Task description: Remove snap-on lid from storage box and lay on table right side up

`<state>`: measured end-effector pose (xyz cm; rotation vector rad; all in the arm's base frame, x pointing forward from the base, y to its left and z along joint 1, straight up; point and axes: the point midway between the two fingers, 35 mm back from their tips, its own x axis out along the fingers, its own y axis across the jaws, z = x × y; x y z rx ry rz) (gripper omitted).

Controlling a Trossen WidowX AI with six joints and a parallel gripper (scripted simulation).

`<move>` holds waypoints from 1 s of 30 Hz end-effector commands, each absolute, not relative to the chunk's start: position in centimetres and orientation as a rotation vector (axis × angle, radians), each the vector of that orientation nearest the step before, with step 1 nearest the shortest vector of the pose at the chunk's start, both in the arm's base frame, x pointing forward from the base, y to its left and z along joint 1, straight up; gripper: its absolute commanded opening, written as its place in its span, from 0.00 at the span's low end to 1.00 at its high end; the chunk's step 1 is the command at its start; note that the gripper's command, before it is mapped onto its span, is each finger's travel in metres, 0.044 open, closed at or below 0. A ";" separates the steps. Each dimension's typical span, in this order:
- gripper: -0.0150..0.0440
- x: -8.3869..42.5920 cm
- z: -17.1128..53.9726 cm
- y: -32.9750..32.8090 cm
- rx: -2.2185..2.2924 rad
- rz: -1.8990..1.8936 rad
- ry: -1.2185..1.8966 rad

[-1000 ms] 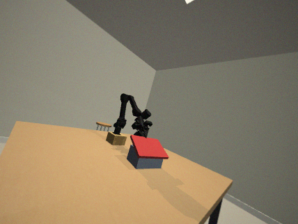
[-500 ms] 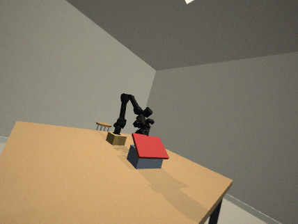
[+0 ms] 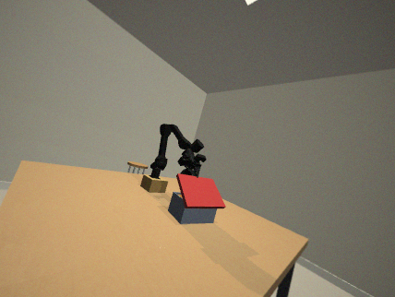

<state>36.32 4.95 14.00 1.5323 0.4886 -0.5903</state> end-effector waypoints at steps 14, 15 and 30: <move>0.25 36.5 16.8 5.0 1.535 -0.573 0.481; 0.25 36.5 16.9 5.0 1.535 -0.573 0.481; 0.25 36.5 18.8 5.0 1.535 -0.573 0.481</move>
